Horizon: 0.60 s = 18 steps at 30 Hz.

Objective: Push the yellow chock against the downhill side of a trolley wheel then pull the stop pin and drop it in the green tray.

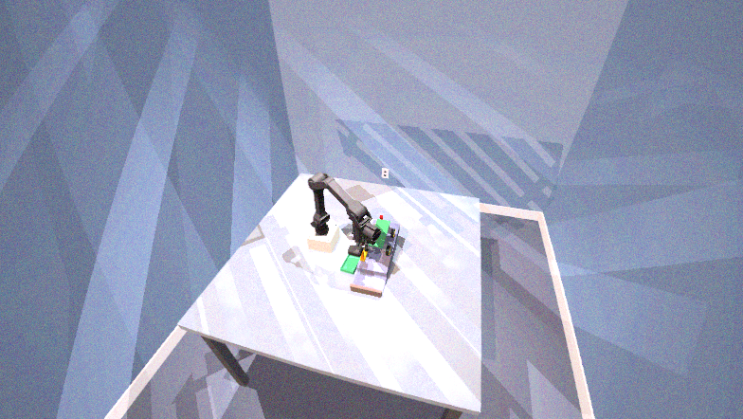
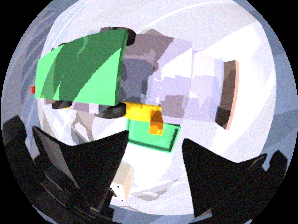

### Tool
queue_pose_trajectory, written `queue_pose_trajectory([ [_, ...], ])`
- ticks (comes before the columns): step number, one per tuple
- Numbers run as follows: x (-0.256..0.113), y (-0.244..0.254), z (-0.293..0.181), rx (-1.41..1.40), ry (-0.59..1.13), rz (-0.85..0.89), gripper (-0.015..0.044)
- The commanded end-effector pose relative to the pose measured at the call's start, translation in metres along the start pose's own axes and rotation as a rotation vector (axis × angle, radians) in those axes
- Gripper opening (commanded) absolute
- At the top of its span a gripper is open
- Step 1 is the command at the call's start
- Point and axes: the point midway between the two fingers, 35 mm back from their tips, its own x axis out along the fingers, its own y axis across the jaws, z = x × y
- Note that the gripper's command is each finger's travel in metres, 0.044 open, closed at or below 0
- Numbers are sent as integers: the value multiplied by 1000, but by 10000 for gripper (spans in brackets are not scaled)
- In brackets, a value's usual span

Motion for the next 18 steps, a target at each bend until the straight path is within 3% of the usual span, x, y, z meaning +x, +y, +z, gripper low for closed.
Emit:
queue_pose_trajectory([
  [1,-15,-1,2,99,-51,-18,190],
  [18,-26,82,36,680,-55,89,190],
])
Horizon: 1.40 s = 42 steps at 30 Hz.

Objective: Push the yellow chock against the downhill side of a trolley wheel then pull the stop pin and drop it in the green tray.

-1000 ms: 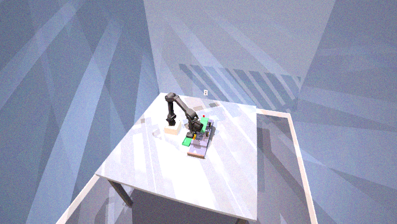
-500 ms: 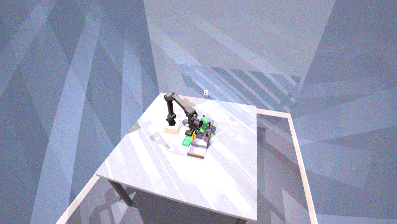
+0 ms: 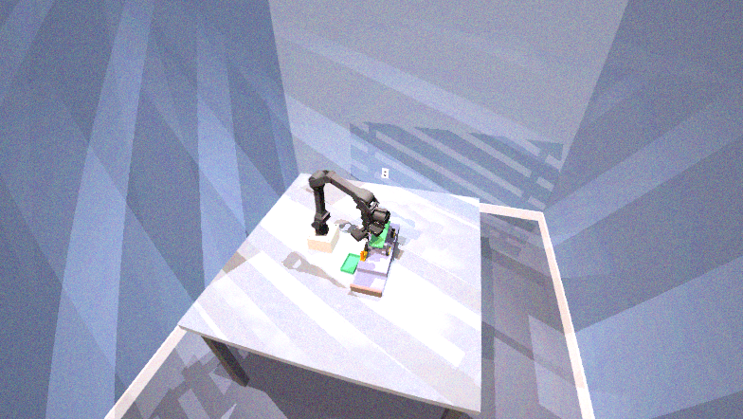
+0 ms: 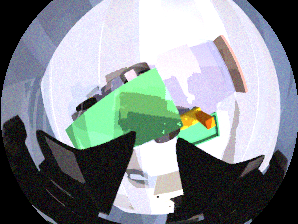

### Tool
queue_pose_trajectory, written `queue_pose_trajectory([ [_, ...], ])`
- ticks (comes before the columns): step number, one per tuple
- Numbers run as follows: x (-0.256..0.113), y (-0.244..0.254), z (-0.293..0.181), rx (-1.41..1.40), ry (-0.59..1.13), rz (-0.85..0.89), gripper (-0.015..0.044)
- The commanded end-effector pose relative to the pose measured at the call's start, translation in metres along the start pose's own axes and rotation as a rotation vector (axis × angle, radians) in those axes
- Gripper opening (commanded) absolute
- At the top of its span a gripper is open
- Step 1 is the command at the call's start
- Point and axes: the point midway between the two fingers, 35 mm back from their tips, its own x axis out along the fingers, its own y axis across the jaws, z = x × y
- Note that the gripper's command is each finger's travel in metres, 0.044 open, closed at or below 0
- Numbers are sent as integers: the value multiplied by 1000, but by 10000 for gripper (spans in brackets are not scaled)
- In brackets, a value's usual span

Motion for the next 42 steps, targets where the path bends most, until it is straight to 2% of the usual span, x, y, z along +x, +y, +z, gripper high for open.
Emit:
queue_pose_trajectory([
  [1,-1,19,-6,114,15,21,190],
  [25,-1,133,-84,925,179,18,190],
  [42,12,136,-89,947,184,15,190],
])
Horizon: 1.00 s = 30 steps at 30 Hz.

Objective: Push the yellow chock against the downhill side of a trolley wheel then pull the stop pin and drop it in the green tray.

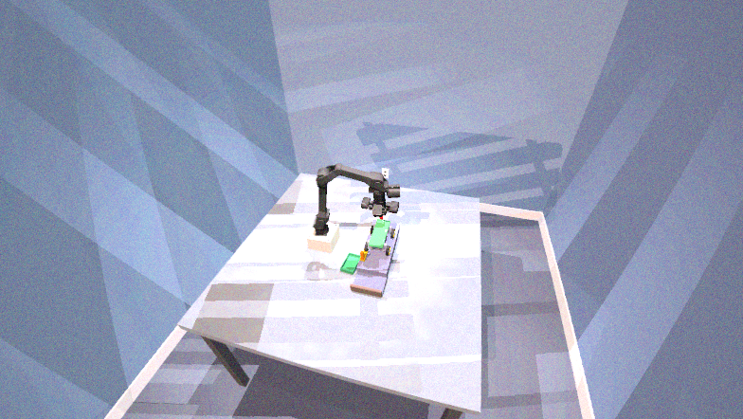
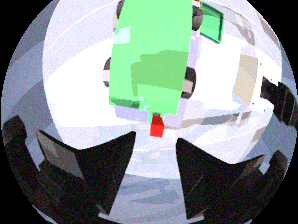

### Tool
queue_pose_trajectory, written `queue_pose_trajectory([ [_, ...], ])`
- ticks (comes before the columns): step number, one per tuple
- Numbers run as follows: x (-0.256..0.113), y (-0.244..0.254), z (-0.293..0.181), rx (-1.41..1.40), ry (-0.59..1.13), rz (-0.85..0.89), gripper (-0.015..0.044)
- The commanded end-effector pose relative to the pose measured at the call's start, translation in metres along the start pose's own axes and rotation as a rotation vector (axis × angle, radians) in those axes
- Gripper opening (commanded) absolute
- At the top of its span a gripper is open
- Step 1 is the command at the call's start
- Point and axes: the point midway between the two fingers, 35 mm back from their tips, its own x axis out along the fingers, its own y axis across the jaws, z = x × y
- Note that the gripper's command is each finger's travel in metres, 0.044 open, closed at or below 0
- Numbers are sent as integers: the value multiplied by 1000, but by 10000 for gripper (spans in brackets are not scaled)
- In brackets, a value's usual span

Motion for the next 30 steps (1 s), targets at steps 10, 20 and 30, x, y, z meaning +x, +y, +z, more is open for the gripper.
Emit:
queue_pose_trajectory([
  [10,21,-1,-1,5,6,-5,190],
  [20,30,-1,-1,5,6,-5,190],
  [30,46,0,-1,5,6,-5,190],
])
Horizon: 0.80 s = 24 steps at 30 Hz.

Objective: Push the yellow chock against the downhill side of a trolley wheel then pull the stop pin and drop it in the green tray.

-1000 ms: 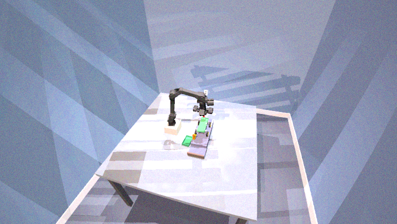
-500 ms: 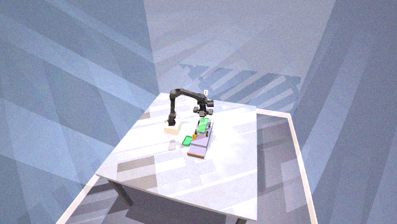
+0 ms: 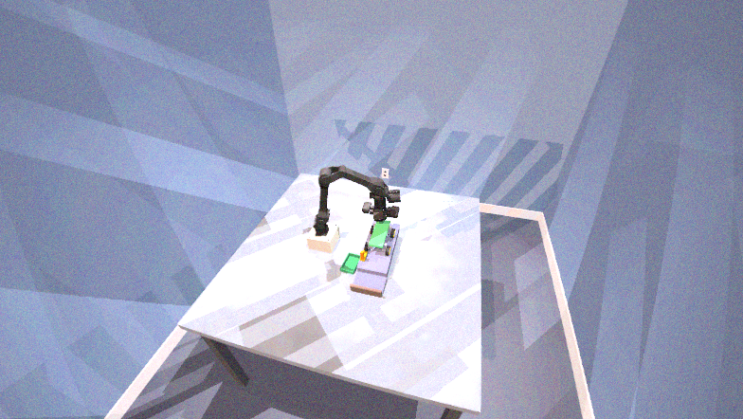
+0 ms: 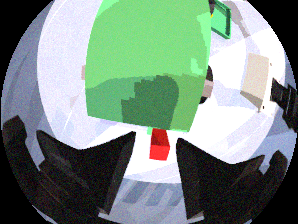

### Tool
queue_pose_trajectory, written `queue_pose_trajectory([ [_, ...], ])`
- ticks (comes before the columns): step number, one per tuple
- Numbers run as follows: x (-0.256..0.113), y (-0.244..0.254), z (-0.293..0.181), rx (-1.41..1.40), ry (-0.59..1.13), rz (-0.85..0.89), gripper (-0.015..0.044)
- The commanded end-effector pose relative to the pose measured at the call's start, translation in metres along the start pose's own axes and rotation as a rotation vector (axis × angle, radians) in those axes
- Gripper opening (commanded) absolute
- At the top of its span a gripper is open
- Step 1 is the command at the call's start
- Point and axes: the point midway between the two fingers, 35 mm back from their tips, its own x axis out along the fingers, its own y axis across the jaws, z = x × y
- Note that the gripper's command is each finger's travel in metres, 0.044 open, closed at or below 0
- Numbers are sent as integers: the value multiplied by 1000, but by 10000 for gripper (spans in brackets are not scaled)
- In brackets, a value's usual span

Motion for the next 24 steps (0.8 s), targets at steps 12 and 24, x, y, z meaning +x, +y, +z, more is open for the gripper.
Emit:
queue_pose_trajectory([
  [12,21,-2,-2,5,5,-5,190],
  [24,18,-1,-1,1,0,-2,32],
])
